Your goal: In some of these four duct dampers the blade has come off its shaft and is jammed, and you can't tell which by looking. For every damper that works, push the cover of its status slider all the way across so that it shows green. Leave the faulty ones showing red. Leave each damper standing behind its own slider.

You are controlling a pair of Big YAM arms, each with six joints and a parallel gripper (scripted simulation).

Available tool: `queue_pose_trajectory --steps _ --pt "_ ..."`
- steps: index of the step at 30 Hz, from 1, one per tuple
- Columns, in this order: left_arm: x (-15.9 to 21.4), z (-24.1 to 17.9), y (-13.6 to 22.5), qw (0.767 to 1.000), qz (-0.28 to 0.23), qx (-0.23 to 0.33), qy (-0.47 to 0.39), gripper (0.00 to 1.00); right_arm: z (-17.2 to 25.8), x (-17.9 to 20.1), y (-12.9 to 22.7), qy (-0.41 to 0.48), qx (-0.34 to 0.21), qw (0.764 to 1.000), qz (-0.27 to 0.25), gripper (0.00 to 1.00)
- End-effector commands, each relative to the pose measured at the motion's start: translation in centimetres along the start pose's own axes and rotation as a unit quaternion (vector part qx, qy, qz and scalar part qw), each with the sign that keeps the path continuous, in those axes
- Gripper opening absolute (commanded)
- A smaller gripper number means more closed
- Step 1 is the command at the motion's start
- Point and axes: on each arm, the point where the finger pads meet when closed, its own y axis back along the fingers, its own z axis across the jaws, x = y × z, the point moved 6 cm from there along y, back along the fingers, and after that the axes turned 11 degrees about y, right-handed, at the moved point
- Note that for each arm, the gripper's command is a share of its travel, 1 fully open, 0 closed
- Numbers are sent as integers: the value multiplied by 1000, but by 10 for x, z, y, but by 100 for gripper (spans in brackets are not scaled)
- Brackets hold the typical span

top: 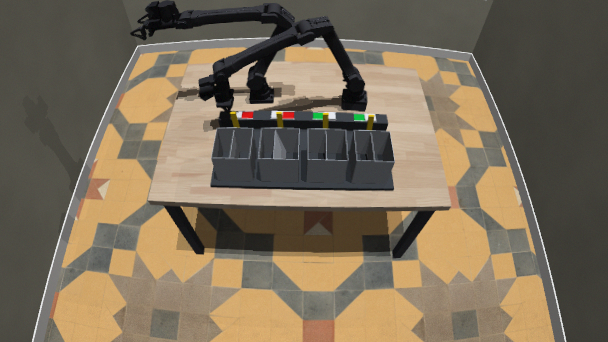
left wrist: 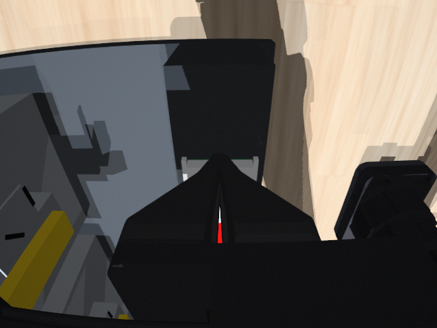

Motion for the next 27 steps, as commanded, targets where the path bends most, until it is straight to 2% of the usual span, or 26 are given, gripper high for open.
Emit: queue_pose_trajectory --steps 1,6,27 --pt "-13 -3 6 1000 -20 -1 2 0 -9 -17 8 -5 8 1000 -23 100" --pt "-5 -3 -8 1000 -4 0 2 0 -9 -17 8 -5 8 1000 -23 100" --pt "-8 -3 -4 1000 -9 -1 2 0 -9 -17 8 -5 8 1000 -23 100"
